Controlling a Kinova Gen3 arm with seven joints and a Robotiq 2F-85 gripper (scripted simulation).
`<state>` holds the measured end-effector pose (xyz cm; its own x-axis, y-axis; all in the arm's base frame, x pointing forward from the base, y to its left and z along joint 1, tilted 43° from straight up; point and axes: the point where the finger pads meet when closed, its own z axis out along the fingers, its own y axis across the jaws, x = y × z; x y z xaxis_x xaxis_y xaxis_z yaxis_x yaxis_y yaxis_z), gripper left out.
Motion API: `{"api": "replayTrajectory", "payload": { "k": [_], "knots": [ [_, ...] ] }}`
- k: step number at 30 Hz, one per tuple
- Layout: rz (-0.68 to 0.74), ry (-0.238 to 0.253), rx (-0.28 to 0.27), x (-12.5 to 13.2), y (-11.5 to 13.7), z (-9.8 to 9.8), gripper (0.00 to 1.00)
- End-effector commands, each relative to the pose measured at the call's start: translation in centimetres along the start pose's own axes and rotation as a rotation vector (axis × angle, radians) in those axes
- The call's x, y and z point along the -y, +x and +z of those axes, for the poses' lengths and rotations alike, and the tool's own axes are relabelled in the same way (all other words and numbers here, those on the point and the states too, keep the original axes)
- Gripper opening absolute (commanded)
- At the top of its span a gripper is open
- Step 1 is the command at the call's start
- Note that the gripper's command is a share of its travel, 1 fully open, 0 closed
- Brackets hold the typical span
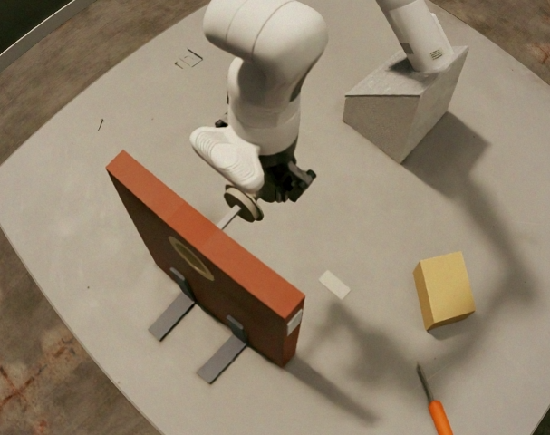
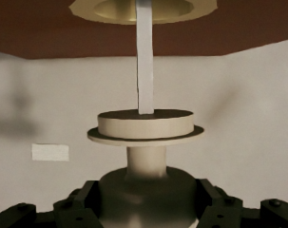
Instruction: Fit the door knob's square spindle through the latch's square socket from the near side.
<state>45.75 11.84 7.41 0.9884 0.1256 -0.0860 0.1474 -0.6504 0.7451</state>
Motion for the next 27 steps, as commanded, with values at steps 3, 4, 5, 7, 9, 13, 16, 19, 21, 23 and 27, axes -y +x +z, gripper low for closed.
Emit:
{"api": "replayTrajectory", "payload": {
  "k": [3, 4, 5, 7, 9, 13, 16, 19, 21, 23, 27],
  "knots": [
    [0.0, 0.001, -0.002, 0.0, 0.27, -0.08, 0.63],
    [0.0, 0.001, -0.002, 0.0, 0.29, -0.08, 0.63],
    [0.0, 0.001, -0.002, 0.0, 0.3, -0.08, 0.63],
    [0.0, 0.001, -0.002, 0.0, 0.3, -0.08, 0.63],
    [0.0, 0.001, -0.002, 0.0, 0.3, -0.08, 0.63],
    [0.0, 0.001, -0.002, 0.0, 0.3, -0.08, 0.63],
    [0.0, 0.001, -0.002, 0.0, 0.3, -0.08, 0.63],
    [0.0, 0.001, -0.002, 0.0, 0.33, -0.08, 0.63],
    [0.0, 0.001, -0.002, 0.0, 0.4, -0.09, 0.63],
    [0.0, 0.001, -0.002, 0.0, 0.52, -0.1, 0.63],
    [0.0, 0.001, -0.002, 0.0, 0.74, -0.11, 0.63]
  ]
}}
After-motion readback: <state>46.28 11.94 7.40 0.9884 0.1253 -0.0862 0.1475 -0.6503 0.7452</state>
